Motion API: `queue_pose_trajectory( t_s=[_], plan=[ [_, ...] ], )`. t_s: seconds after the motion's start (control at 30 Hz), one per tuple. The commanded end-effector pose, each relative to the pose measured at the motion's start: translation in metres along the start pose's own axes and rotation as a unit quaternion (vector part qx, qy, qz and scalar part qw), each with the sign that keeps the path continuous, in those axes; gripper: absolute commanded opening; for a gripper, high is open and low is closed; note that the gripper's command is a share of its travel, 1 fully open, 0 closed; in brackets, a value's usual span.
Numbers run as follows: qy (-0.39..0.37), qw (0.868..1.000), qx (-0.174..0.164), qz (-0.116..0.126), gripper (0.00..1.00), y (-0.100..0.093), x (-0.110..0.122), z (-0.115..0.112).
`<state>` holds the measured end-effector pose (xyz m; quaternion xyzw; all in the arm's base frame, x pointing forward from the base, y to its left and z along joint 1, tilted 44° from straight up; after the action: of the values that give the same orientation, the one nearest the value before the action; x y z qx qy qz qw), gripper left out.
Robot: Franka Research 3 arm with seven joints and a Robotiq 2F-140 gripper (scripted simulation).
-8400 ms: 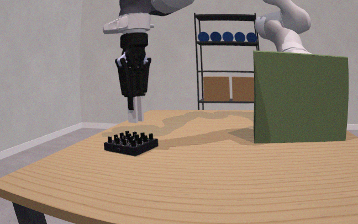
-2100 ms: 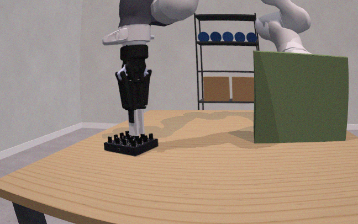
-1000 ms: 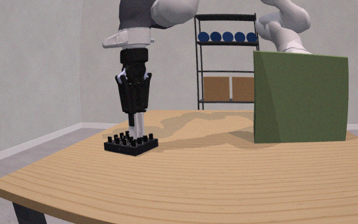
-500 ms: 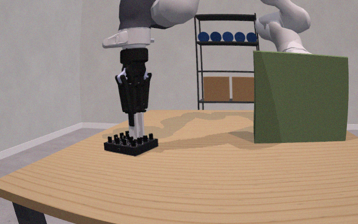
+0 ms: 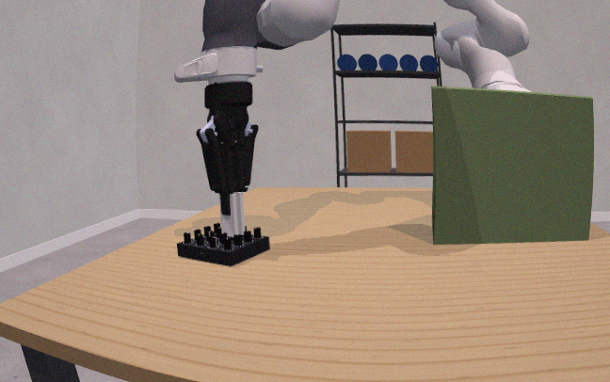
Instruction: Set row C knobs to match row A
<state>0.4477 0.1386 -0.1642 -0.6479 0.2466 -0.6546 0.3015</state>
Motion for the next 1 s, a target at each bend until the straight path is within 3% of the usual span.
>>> queue_pose_trajectory(
  t_s=[0.0, 0.97],
  plan=[
    [0.003, 1.0, 0.0, 0.002, 0.05, 0.0005, -0.0011, 0.0004],
    [-0.004, 1.0, 0.0, 0.002, 0.05, 0.0005, -0.0011, 0.0004]
  ],
)
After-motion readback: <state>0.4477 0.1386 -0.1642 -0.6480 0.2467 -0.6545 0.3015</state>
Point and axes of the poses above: the point where the finger pads meet when closed, its own y axis out along the fingers, its own x axis across the jaws, z = x × y, the point moved 5 cm from there along -y, back along the fingers, and after that the axes turned 12 degrees about -y, right-handed, at the moved point
